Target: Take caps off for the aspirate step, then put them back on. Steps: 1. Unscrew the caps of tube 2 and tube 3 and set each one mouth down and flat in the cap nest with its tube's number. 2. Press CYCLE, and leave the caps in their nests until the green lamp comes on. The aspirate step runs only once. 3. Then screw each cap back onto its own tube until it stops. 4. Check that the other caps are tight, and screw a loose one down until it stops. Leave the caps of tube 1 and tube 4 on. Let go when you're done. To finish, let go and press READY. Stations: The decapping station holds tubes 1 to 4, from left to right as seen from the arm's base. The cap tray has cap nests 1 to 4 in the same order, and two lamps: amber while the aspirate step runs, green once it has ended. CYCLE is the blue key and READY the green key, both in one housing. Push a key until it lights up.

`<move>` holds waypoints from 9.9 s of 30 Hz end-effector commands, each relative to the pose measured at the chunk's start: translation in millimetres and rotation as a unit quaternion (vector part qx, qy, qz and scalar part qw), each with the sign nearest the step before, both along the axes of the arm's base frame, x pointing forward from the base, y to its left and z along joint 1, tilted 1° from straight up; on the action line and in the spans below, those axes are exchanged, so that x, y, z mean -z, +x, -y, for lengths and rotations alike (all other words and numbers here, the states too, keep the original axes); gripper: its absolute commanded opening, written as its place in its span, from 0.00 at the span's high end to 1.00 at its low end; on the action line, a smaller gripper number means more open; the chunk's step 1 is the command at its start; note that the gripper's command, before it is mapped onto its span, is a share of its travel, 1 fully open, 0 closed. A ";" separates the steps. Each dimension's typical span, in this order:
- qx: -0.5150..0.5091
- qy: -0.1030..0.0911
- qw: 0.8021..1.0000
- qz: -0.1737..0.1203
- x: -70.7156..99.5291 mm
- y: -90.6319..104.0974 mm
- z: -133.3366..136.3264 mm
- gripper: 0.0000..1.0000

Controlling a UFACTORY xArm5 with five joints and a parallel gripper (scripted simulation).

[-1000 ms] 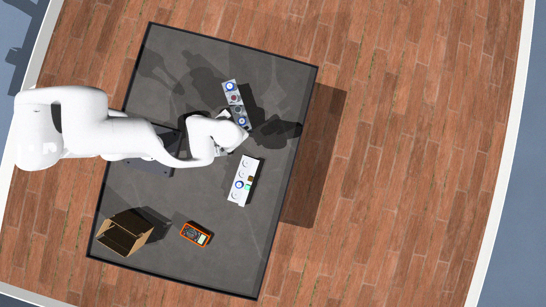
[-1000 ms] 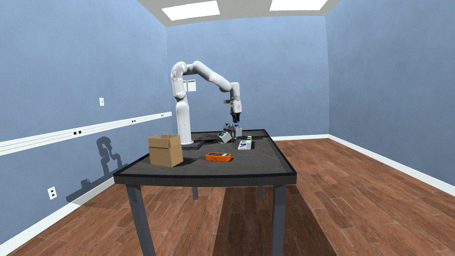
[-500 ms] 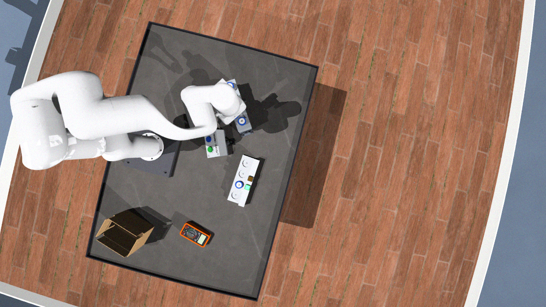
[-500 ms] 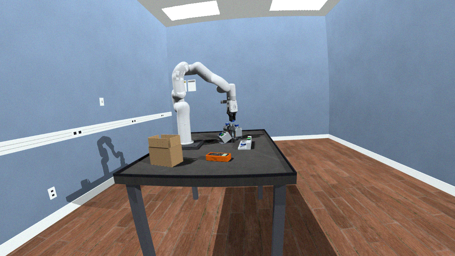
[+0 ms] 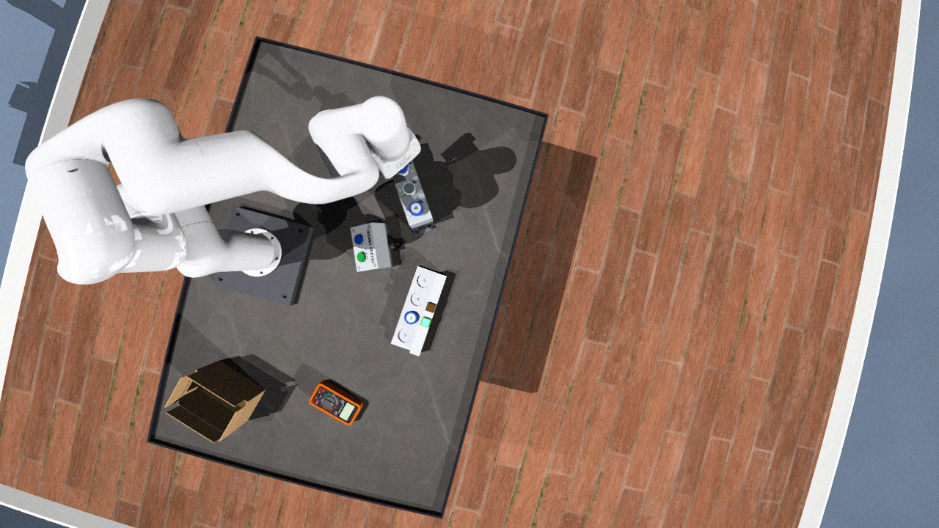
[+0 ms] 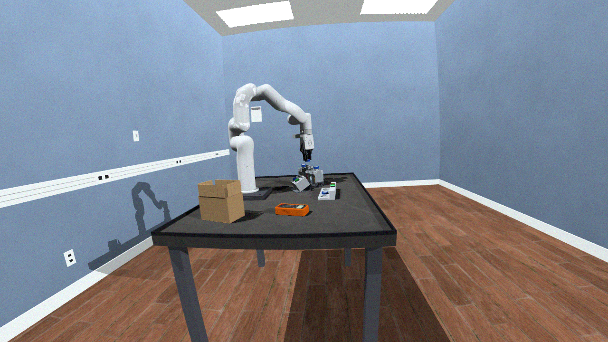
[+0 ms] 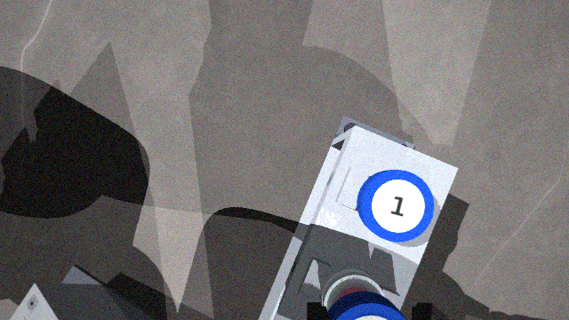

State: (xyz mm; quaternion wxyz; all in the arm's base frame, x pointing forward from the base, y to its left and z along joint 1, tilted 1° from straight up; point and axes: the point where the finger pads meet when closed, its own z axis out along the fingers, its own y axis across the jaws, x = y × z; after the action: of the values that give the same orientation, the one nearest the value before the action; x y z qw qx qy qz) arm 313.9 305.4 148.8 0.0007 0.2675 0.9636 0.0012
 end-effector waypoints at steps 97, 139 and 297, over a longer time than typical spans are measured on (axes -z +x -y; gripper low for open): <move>0.001 -0.004 1.000 0.005 41.3 1.1 -2.3 0.54; 0.328 -0.001 0.945 0.006 42.3 1.1 -2.3 1.00; -0.195 -0.005 0.981 0.005 41.6 0.8 -2.4 1.00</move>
State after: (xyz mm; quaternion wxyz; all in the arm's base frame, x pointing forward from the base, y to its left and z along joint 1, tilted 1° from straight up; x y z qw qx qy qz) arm 314.0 306.9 106.1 0.0005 0.0755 0.9971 0.0005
